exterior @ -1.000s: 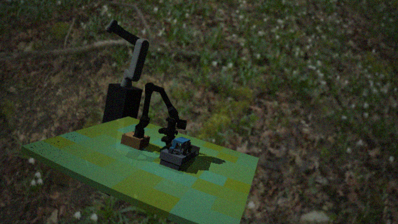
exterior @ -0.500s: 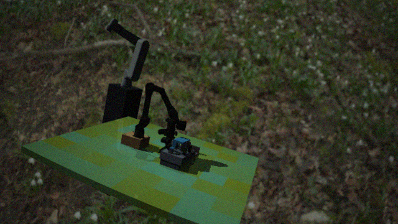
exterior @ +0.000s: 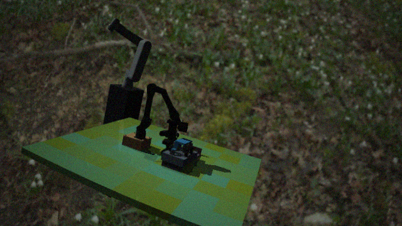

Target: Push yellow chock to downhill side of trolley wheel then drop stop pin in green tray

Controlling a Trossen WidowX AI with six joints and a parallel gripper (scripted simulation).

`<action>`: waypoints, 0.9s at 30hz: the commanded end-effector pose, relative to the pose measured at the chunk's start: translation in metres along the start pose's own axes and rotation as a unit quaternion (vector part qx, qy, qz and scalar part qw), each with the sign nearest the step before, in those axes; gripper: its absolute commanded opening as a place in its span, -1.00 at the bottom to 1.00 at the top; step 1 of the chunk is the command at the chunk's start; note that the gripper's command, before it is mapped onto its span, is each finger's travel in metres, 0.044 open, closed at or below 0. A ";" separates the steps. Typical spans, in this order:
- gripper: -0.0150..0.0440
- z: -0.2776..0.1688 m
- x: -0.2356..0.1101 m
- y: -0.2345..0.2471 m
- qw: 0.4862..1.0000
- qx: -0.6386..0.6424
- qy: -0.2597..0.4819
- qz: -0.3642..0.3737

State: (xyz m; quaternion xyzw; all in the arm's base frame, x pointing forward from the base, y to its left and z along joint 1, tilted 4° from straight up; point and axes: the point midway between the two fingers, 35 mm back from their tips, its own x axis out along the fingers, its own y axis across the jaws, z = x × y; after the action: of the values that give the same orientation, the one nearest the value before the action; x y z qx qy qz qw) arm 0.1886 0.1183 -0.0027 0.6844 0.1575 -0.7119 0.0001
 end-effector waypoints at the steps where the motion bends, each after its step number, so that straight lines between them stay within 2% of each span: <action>1: 0.66 0.000 0.000 0.000 1.000 0.000 0.000 0.000; 9: 0.66 0.001 -0.019 -0.002 1.000 -0.001 -0.003 -0.002; 13: 1.00 0.002 -0.029 -0.003 1.000 -0.001 -0.003 -0.002; 27: 1.00 0.003 -0.069 -0.008 1.000 -0.001 -0.003 -0.002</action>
State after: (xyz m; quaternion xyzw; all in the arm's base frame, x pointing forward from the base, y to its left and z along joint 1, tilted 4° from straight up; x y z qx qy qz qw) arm 0.1882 0.1106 0.0547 0.6793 0.1549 -0.7173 0.0008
